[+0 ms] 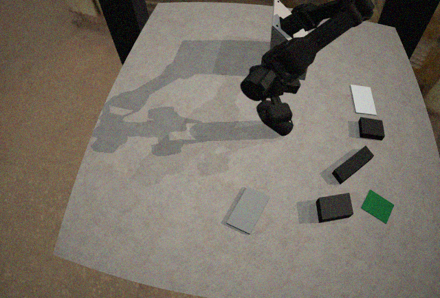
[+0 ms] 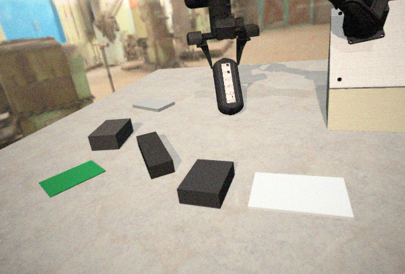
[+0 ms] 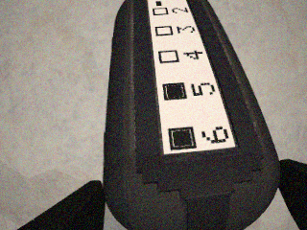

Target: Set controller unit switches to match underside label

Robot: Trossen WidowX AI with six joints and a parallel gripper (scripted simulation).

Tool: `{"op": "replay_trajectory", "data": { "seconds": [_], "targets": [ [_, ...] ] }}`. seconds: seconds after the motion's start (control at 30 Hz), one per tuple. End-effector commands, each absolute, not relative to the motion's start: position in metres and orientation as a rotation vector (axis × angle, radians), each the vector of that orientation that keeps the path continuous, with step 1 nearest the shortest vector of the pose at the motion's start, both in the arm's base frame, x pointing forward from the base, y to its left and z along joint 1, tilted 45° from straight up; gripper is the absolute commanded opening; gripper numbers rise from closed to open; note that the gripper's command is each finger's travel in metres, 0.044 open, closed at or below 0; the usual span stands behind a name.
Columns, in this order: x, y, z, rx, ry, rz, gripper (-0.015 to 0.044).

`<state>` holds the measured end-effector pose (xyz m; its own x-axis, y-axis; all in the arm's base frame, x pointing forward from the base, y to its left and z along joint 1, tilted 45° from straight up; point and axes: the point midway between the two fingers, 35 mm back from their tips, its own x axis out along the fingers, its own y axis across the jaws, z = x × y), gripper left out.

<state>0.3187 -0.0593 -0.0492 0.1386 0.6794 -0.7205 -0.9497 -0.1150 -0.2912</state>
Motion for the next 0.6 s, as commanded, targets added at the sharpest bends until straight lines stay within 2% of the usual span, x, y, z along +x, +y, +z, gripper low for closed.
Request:
{"op": "replay_trajectory", "data": {
  "seconds": [0.0,0.57],
  "targets": [
    [0.317,-0.055,-0.043,-0.889,0.386,1.443,0.0335],
    [0.312,-0.048,-0.032,-0.889,0.386,1.443,0.0335]
  ]
}}
